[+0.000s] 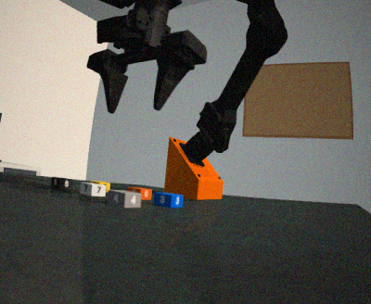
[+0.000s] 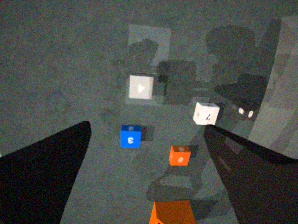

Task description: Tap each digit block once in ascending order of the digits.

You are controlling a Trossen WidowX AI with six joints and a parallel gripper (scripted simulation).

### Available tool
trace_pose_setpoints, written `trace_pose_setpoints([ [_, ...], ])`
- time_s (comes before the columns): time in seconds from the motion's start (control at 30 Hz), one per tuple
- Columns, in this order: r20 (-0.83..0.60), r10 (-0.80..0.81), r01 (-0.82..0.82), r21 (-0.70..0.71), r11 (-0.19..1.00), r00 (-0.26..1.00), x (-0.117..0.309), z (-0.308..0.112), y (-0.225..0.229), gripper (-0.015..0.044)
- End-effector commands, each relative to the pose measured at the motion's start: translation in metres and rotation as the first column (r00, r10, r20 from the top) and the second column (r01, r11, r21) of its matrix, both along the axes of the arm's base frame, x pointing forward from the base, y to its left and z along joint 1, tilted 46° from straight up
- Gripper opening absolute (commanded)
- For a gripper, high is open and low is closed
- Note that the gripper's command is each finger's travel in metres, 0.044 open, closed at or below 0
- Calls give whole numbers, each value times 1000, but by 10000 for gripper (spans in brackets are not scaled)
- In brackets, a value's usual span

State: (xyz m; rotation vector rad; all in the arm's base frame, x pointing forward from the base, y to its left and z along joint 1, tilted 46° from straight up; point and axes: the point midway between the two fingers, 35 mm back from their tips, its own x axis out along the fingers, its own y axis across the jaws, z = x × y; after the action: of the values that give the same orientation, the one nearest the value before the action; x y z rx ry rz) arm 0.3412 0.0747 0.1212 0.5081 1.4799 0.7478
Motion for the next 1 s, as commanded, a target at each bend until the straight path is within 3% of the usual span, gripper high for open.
trace_pose_setpoints([
  [0.0, -26, -15, 15, -8, 1000, 1000, -8, -50, -48, 400],
  [0.13, -26, -14, 14, -4, 1000, 1000, -17, -72, -69, 400],
  [0.87, -26, -14, 14, -5, 1000, 1000, -16, -73, -70, 400],
  [0.97, -25, -15, 15, -8, 1000, 1000, -4, -97, -94, 400],
])
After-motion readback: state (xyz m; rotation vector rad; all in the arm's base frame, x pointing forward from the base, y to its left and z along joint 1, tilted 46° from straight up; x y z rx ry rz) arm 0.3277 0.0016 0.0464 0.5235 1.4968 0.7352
